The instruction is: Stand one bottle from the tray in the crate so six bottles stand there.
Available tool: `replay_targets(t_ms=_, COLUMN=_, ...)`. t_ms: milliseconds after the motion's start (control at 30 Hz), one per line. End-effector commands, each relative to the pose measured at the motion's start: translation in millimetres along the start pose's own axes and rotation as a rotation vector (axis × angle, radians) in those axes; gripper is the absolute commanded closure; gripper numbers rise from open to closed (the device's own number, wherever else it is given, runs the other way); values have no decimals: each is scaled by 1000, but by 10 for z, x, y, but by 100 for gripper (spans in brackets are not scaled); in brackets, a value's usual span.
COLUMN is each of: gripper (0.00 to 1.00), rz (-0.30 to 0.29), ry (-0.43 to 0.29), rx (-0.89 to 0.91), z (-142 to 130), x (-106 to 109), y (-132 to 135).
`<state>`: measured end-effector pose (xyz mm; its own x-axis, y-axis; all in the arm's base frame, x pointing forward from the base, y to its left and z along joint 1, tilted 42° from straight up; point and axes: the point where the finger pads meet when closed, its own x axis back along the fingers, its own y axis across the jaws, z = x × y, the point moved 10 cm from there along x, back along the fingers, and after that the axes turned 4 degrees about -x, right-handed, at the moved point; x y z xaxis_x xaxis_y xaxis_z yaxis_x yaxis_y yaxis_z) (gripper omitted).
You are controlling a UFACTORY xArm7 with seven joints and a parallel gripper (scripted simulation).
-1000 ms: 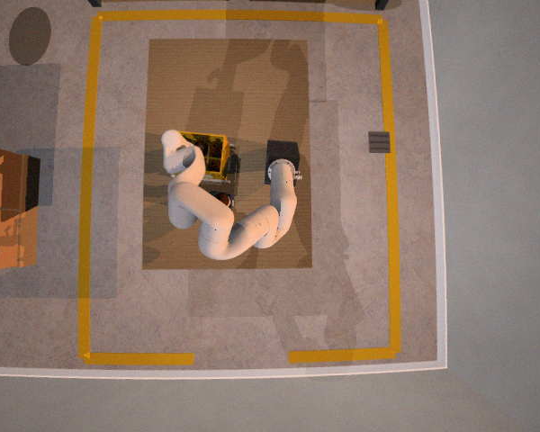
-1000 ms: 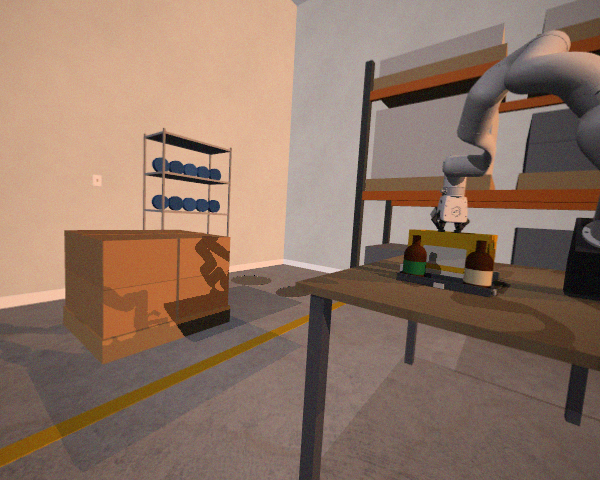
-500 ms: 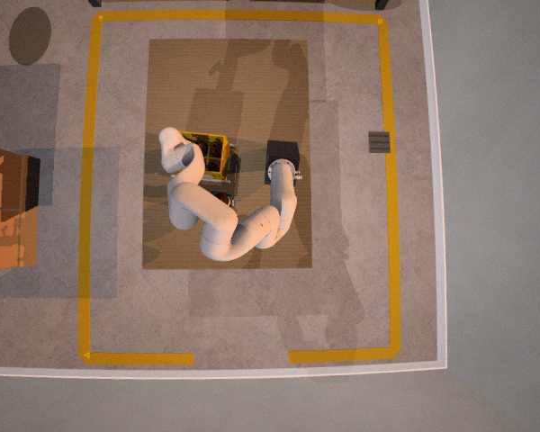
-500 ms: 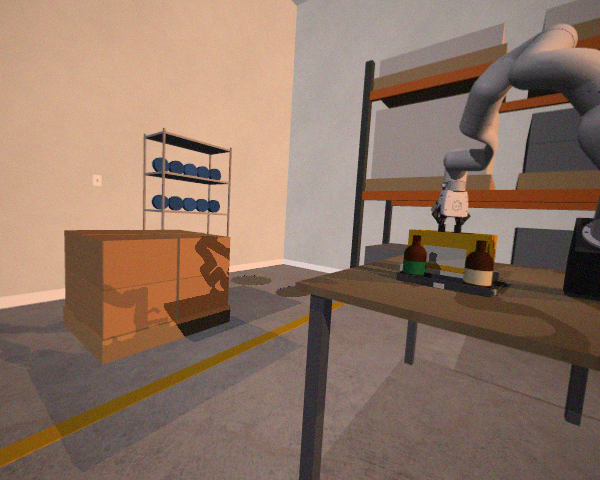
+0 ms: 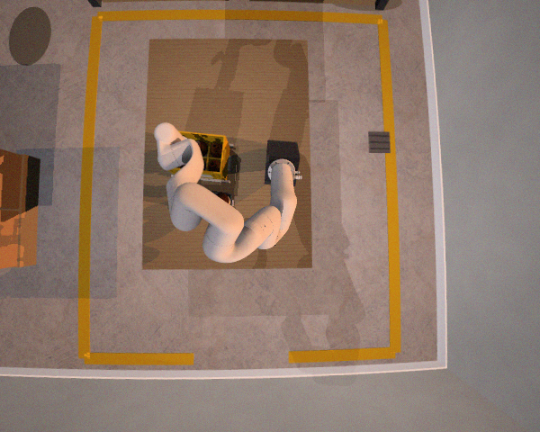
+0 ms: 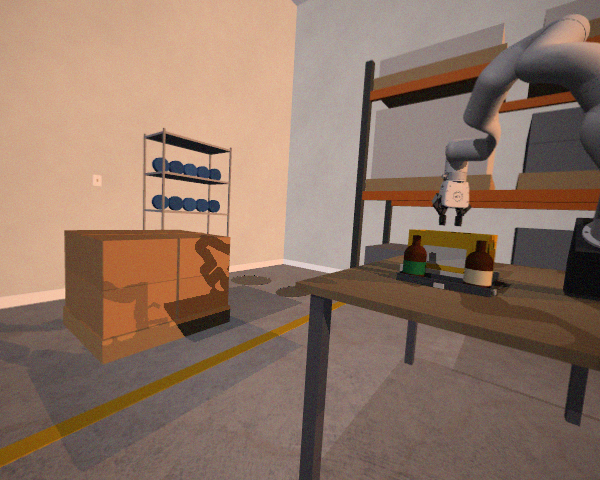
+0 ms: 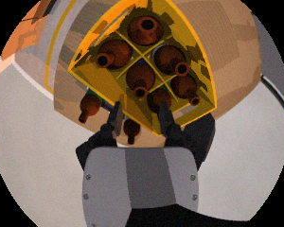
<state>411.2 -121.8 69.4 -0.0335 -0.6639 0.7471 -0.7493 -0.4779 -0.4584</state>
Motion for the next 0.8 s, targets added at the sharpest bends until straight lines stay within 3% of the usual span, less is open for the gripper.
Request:
replay_targets(t_ms=0, gripper=35, rz=1, ry=3, rx=0, z=6, x=90, y=-1)
replay_targets(t_ms=333, gripper=35, rz=1, ry=3, rx=0, z=6, x=234, y=-1)
replay_targets(t_ms=733, gripper=35, rz=1, ry=3, rx=0, z=6, x=263, y=-1)
replay_targets(t_ms=767, gripper=100, rz=1, ry=3, rx=0, z=6, x=263, y=-1)
